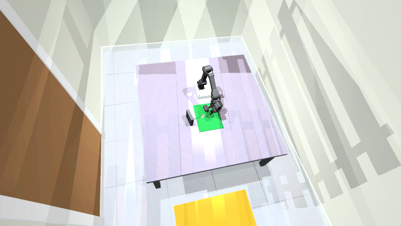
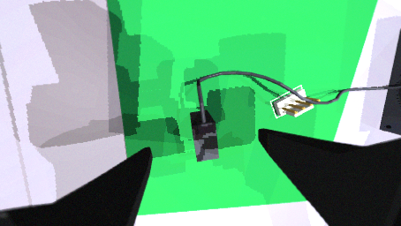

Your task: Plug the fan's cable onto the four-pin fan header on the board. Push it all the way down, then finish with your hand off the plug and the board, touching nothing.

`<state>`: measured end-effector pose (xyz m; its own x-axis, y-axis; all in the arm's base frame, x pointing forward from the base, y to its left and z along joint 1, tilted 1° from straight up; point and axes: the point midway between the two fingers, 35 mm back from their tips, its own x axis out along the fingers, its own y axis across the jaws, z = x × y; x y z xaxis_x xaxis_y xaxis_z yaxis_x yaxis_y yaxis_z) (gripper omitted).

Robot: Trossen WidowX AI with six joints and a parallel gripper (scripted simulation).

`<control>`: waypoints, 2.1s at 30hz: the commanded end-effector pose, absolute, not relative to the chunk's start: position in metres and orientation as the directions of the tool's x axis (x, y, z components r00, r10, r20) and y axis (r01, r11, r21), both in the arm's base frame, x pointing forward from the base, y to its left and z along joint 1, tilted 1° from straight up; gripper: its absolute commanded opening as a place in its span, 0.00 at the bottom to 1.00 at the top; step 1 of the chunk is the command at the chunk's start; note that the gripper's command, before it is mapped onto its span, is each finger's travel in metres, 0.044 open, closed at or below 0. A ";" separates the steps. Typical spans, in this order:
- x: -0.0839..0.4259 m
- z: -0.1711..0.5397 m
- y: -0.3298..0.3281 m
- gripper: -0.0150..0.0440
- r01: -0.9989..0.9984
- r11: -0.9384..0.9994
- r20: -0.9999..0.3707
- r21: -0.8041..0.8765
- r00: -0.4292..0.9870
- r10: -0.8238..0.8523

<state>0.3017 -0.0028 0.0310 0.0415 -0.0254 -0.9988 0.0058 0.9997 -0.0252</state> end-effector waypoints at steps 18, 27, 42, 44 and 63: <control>0.300 0.011 -0.003 0.87 0.007 1.000 -0.999 -0.025 0.037 -0.025; 0.300 0.011 -0.003 0.47 0.007 1.000 -0.999 -0.025 0.037 -0.025; 0.299 0.061 -0.002 0.25 0.004 1.000 -0.999 -0.020 0.033 -0.020; 0.300 0.060 -0.003 0.25 0.004 1.000 -0.999 -0.020 0.033 -0.020; 0.311 0.061 -0.050 0.25 0.572 0.820 -0.999 0.000 0.034 -0.024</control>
